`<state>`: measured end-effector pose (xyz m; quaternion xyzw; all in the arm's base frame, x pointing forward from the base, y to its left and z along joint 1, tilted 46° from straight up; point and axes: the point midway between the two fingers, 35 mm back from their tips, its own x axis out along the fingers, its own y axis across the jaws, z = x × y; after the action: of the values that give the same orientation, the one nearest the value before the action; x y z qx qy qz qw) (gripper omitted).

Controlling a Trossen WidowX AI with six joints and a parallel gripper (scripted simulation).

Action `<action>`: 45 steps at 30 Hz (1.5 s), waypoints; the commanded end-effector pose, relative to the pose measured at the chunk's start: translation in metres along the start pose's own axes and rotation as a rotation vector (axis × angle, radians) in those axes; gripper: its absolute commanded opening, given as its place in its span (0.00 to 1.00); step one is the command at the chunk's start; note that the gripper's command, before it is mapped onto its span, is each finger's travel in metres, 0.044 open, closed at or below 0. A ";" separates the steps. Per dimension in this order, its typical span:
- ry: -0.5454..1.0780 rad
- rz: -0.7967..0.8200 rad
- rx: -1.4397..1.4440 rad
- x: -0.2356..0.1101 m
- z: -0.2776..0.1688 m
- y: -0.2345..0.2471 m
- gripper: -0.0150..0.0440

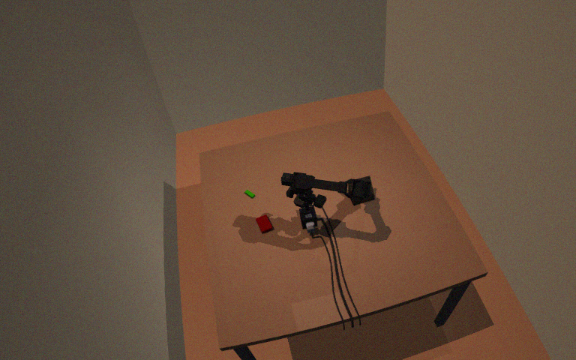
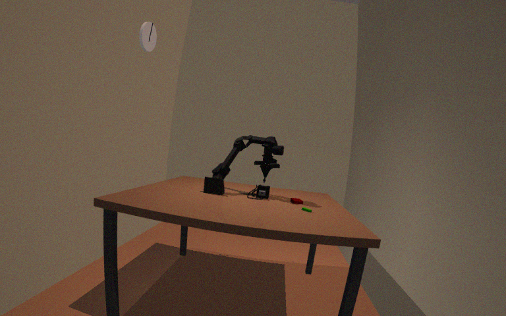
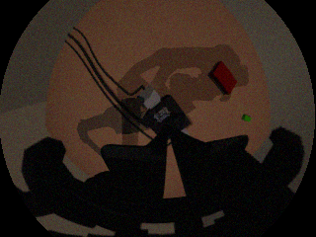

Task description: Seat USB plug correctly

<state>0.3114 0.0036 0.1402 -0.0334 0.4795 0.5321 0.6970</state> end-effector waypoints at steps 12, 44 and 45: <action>0.000 0.000 -0.412 0.000 0.000 0.000 0.25; -0.001 0.000 -0.653 0.001 0.001 0.001 0.25; -0.001 0.000 -0.653 0.001 0.001 0.001 0.25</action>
<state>0.3114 0.0045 0.1403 -0.2562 0.2827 0.6584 0.6488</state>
